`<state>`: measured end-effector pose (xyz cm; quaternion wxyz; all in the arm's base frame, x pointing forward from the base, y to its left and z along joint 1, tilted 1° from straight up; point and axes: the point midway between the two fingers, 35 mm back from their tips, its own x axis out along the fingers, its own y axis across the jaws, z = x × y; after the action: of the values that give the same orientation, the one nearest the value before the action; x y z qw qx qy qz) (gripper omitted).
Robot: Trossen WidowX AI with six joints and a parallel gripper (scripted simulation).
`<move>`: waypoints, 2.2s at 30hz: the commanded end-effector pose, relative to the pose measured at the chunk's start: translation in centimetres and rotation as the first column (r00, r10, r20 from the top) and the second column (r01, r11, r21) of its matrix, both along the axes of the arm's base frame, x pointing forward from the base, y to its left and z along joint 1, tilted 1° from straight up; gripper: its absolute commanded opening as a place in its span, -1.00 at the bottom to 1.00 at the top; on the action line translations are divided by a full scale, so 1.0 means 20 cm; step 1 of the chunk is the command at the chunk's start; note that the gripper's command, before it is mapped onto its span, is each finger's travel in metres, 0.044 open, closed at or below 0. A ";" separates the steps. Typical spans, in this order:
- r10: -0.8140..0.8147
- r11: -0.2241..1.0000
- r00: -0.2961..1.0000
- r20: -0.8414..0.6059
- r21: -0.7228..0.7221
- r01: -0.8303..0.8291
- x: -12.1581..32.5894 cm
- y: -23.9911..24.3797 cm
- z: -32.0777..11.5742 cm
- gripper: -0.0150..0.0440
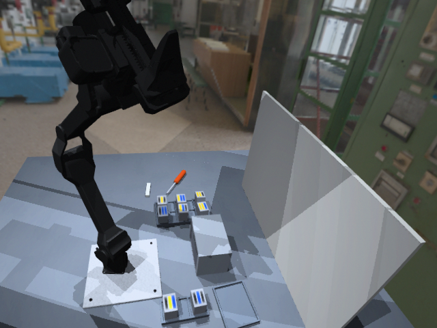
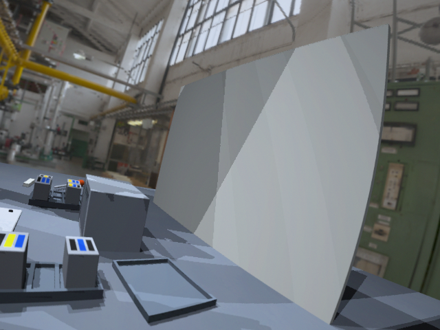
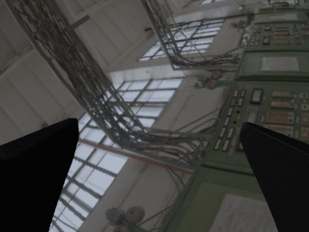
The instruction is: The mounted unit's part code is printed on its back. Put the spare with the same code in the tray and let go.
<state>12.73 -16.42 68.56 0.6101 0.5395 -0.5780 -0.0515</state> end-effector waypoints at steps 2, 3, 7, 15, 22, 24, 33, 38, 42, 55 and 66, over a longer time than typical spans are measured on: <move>0.038 0.998 0.945 -0.325 0.053 -0.022 0.40 -0.10 -0.22 1.00; 0.054 0.997 0.928 -0.370 0.066 -0.031 0.46 -0.10 -0.27 1.00; 0.117 0.992 0.834 -0.540 0.110 -0.068 0.69 -0.10 -0.47 1.00; 0.201 0.977 0.533 -0.822 0.132 -0.164 1.10 0.01 -0.85 1.00; 0.210 0.949 0.207 -0.955 0.148 -0.280 1.35 0.19 -1.19 1.00; 0.186 0.934 0.100 -0.977 0.145 -0.326 1.40 0.25 -1.29 1.00; -0.043 0.796 -0.413 -0.910 0.219 -0.564 1.53 0.58 -1.82 1.00; -0.279 0.633 -0.641 -0.715 0.366 -0.683 1.47 0.81 -2.15 1.00; -0.430 0.513 -0.698 -0.572 0.481 -0.711 1.39 0.94 -2.32 1.00; -0.430 0.513 -0.698 -0.572 0.481 -0.711 1.39 0.94 -2.32 1.00; -0.448 0.500 -0.690 -0.568 0.481 -0.720 1.39 0.95 -2.32 1.00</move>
<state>40.54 2.30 22.28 0.8101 0.0651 0.5800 -0.0557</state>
